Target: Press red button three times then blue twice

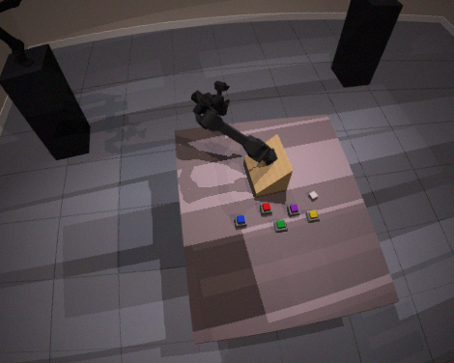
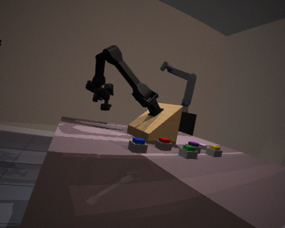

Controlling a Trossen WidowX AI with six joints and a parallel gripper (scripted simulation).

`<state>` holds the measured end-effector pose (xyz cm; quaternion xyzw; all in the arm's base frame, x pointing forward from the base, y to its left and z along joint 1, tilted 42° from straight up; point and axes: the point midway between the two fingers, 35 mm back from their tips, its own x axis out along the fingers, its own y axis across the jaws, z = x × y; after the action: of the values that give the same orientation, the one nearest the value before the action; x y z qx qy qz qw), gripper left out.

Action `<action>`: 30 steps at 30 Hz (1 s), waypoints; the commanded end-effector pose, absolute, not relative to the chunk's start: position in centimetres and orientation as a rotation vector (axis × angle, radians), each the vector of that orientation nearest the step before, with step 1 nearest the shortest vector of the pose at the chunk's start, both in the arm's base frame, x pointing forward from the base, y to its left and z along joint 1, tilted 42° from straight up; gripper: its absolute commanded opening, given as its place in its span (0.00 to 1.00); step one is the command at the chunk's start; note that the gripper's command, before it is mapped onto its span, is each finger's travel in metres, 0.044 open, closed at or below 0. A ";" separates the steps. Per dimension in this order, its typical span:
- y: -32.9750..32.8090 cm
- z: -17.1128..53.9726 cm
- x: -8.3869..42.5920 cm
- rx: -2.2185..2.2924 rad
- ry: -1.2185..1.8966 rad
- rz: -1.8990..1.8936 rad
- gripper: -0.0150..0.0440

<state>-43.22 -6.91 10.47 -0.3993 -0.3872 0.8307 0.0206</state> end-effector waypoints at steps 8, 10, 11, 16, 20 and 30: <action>-15.7 14.2 -41.8 -1.053 -1.125 2.869 0.93; -19.2 15.9 -40.6 -0.983 -1.073 2.987 0.93; -20.8 16.7 -39.9 -0.953 -1.046 3.042 0.93; -28.6 21.0 -35.1 -0.810 -0.873 3.336 0.93; -33.8 24.6 -29.9 -0.728 -0.696 3.568 0.93; -41.7 28.6 -12.3 -0.754 -0.527 4.048 0.93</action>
<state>-17.29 -40.46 28.49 -0.1559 -0.1188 0.8806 -0.4314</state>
